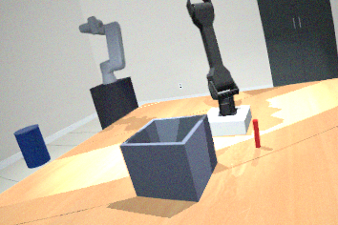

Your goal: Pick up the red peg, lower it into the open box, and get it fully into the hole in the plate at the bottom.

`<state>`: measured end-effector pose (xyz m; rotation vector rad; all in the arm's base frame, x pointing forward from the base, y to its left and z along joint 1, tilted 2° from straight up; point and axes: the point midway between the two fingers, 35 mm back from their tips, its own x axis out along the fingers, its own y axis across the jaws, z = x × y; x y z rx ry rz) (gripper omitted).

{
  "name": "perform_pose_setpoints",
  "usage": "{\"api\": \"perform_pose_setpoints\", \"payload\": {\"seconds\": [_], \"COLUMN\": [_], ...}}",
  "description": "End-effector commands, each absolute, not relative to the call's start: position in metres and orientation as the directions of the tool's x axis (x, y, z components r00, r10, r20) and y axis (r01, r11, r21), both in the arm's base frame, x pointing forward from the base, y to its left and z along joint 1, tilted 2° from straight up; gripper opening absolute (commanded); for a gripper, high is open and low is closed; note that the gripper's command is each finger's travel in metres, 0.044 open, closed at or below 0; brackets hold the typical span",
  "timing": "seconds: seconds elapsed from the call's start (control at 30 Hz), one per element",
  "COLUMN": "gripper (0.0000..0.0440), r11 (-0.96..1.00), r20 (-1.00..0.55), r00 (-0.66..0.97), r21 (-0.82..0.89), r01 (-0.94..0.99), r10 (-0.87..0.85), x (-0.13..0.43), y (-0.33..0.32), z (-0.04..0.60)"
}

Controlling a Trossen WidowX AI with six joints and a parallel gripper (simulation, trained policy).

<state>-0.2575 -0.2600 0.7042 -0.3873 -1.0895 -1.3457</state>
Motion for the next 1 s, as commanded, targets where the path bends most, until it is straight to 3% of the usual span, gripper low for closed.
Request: {"api": "perform_pose_setpoints", "payload": {"seconds": [0.0, 0.03, 0.43, 0.97], "gripper": [0.0426, 0.0440, 0.0440, 0.0440], "r11": [0.250, 0.254, 0.399, 0.481], "r20": [0.797, 0.791, 0.701, 0.581], "r00": [-0.161, -0.177, -0.258, -0.276], "r21": [0.364, 0.386, 0.626, 0.802], "r01": [0.897, 0.887, 0.670, 0.353], "r10": [-0.582, -0.586, -0.665, -0.766], "x": [-0.261, -0.264, -0.244, -0.179], "y": [-0.262, -0.266, -0.329, -0.381], "z": [0.702, 0.700, 0.674, 0.651]}}
